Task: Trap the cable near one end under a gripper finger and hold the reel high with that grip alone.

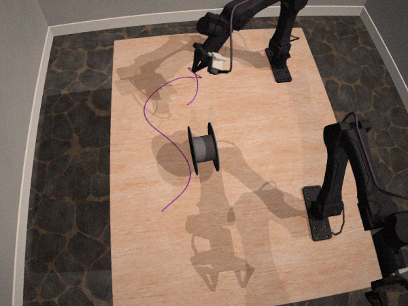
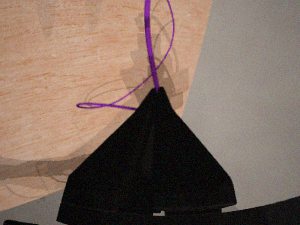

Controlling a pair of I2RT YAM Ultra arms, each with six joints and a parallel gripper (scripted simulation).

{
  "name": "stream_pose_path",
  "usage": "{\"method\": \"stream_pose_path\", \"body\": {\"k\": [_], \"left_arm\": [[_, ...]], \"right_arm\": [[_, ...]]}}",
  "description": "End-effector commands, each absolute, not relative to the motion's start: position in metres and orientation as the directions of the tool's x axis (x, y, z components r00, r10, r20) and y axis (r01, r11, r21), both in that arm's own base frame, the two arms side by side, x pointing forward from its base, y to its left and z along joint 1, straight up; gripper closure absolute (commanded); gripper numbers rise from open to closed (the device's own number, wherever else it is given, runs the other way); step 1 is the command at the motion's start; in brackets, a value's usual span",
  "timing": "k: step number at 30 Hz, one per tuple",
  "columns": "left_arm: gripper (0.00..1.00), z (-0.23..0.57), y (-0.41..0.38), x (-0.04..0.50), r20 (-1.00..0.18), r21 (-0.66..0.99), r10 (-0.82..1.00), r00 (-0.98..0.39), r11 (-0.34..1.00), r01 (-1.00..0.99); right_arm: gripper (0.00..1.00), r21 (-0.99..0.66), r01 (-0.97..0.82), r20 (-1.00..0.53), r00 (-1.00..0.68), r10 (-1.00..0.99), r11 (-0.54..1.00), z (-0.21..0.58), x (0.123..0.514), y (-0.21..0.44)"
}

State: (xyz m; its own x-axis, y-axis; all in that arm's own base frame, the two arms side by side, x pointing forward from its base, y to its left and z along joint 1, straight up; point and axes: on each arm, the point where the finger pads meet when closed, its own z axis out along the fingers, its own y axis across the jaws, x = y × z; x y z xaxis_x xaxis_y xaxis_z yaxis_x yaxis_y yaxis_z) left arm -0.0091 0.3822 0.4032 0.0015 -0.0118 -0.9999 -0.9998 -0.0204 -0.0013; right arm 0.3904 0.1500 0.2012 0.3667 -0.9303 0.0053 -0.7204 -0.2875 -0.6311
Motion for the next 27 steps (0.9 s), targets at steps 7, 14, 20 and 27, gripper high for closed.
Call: {"method": "stream_pose_path", "body": {"k": [7, 14, 20, 27], "left_arm": [[0.0, 0.403, 0.383, -0.009, -1.0, 0.005, -0.007, -0.005, -0.025, -1.0], [0.0, 0.403, 0.383, -0.009, -1.0, 0.005, -0.007, -0.005, -0.025, -1.0], [0.0, 0.403, 0.383, -0.009, -1.0, 0.005, -0.007, -0.005, -0.025, -1.0], [0.0, 0.403, 0.383, -0.009, -1.0, 0.005, -0.007, -0.005, -0.025, -1.0]], "right_arm": [[1.0, -0.637, -0.712, -0.002, 0.386, -0.923, -0.296, 0.2, 0.393, 0.148], [1.0, -0.634, -0.714, -0.003, 0.387, -0.922, -0.298, 0.196, 0.397, 0.147], [1.0, -0.636, -0.699, -0.003, 0.427, -0.904, -0.328, 0.205, 0.405, 0.148], [1.0, -0.636, -0.676, -0.004, 0.483, -0.875, -0.371, 0.208, 0.415, 0.15]]}}
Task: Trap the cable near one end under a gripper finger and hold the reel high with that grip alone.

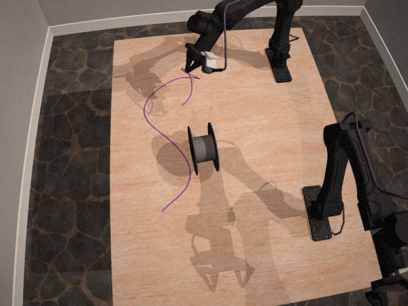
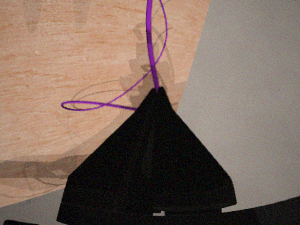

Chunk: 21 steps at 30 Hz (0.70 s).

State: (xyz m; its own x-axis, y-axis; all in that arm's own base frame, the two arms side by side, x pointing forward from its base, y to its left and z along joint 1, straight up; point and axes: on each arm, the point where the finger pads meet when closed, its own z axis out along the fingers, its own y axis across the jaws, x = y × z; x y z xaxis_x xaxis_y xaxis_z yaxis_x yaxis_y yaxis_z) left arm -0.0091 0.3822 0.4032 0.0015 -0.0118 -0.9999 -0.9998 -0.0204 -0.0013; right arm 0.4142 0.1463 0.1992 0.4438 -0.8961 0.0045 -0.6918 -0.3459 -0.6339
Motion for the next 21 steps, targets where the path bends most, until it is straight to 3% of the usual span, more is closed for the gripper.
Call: {"method": "stream_pose_path", "body": {"k": [1, 21], "left_arm": [[0.0, 0.403, 0.383, -0.009, -1.0, 0.005, -0.007, -0.005, -0.025, -1.0], [0.0, 0.403, 0.383, -0.009, -1.0, 0.005, -0.007, -0.005, -0.025, -1.0]], "right_arm": [[1.0, -0.641, -0.667, -0.003, 0.497, -0.868, -0.38, 0.21, 0.415, 0.151], [1.0, -0.638, -0.632, -0.005, 0.575, -0.818, -0.44, 0.206, 0.415, 0.147]]}}
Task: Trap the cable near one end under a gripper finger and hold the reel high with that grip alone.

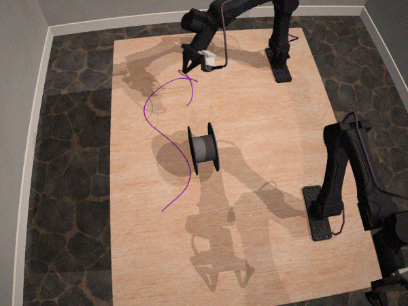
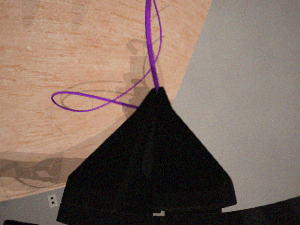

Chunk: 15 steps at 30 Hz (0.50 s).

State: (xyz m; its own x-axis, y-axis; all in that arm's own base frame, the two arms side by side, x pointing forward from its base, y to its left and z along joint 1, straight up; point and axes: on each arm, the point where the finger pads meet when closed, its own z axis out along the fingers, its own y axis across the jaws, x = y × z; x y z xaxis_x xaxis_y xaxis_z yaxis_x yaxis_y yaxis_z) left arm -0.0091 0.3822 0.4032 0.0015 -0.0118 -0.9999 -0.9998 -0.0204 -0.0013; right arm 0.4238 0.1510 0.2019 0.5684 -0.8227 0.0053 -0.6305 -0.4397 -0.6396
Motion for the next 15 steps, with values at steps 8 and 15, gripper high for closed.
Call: {"method": "stream_pose_path", "body": {"k": [8, 15], "left_arm": [[0.0, 0.403, 0.383, -0.009, -1.0, 0.005, -0.007, -0.005, -0.025, -1.0], [0.0, 0.403, 0.383, -0.009, -1.0, 0.005, -0.007, -0.005, -0.025, -1.0]], "right_arm": [[1.0, -0.635, -0.634, -0.009, 0.577, -0.816, -0.442, 0.202, 0.421, 0.149], [1.0, -0.653, -0.618, 0.002, 0.576, -0.818, -0.437, 0.213, 0.426, 0.148]]}}
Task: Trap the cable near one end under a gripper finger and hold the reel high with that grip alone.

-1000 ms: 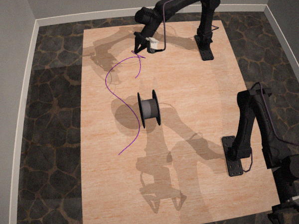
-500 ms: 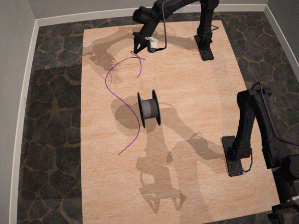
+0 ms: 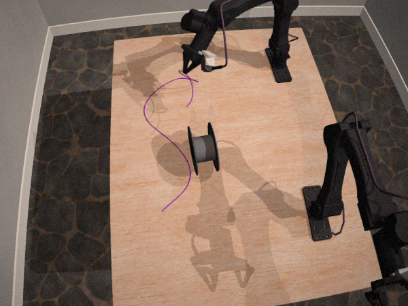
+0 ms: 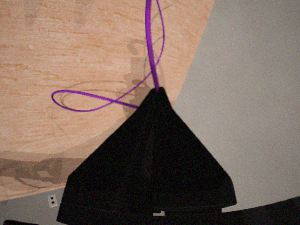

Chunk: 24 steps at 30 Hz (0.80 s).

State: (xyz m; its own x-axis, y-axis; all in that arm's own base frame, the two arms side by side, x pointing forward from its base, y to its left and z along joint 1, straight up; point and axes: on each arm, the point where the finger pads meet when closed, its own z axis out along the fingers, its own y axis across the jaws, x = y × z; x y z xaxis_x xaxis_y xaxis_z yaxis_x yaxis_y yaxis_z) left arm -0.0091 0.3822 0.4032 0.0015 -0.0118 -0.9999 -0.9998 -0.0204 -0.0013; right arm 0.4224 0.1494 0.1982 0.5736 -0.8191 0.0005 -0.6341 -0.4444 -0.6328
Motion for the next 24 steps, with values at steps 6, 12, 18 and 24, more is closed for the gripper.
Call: {"method": "stream_pose_path", "body": {"k": [6, 12, 18, 24], "left_arm": [[0.0, 0.403, 0.383, -0.009, -1.0, 0.005, -0.007, -0.005, -0.025, -1.0], [0.0, 0.403, 0.383, -0.009, -1.0, 0.005, -0.007, -0.005, -0.025, -1.0], [0.0, 0.403, 0.383, -0.009, -1.0, 0.005, -0.007, -0.005, -0.025, -1.0], [0.0, 0.403, 0.383, -0.009, -1.0, 0.005, -0.007, -0.005, -0.025, -1.0]], "right_arm": [[1.0, -0.646, -0.622, -0.001, 0.581, -0.814, -0.443, 0.209, 0.427, 0.147], [1.0, -0.646, -0.616, -0.001, 0.59, -0.807, -0.45, 0.209, 0.426, 0.149], [1.0, -0.641, -0.62, -0.005, 0.593, -0.805, -0.452, 0.205, 0.425, 0.15], [1.0, -0.63, -0.63, -0.012, 0.592, -0.806, -0.453, 0.199, 0.423, 0.148]]}}
